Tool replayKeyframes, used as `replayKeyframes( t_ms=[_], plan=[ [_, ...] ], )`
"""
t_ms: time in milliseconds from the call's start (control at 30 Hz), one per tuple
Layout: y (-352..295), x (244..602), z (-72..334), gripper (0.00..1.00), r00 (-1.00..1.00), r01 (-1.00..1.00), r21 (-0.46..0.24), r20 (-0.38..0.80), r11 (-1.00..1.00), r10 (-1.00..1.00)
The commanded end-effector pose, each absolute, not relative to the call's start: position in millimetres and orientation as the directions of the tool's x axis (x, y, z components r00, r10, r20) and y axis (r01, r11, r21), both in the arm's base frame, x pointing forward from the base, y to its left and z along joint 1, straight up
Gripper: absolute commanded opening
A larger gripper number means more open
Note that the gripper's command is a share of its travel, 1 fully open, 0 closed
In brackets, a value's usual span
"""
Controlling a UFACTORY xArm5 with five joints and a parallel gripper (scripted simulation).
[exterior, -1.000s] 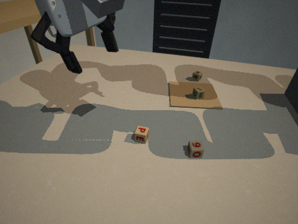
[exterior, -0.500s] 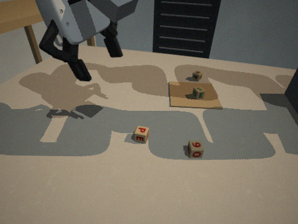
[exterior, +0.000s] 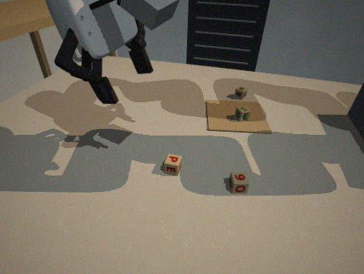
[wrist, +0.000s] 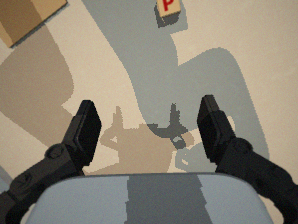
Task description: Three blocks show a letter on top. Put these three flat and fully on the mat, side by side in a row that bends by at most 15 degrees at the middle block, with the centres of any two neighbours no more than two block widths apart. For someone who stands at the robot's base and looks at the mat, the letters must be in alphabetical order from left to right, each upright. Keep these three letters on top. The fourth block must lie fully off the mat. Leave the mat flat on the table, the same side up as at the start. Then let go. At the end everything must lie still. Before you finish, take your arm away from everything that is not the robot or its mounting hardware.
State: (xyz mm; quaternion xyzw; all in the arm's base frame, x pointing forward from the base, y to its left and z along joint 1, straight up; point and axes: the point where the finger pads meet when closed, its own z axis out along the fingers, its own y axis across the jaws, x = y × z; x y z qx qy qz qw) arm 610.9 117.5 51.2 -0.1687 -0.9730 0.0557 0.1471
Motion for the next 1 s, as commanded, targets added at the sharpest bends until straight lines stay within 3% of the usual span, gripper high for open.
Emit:
replayKeyframes(
  t_ms=[0, 433, 567, 967],
  plan=[
    [124, 600, 48, 1.0, -0.92, 0.221, -0.145, 0.298, 0.964, 0.256],
    [124, 600, 48, 1.0, -0.92, 0.221, -0.145, 0.298, 0.964, 0.256],
    [133, 576, 39, 1.0, -0.929, 0.058, -0.113, 0.358, 0.992, 0.095],
    [134, 574, 38, 1.0, -0.928, 0.042, -0.11, 0.363, 0.993, 0.08]
  ],
)
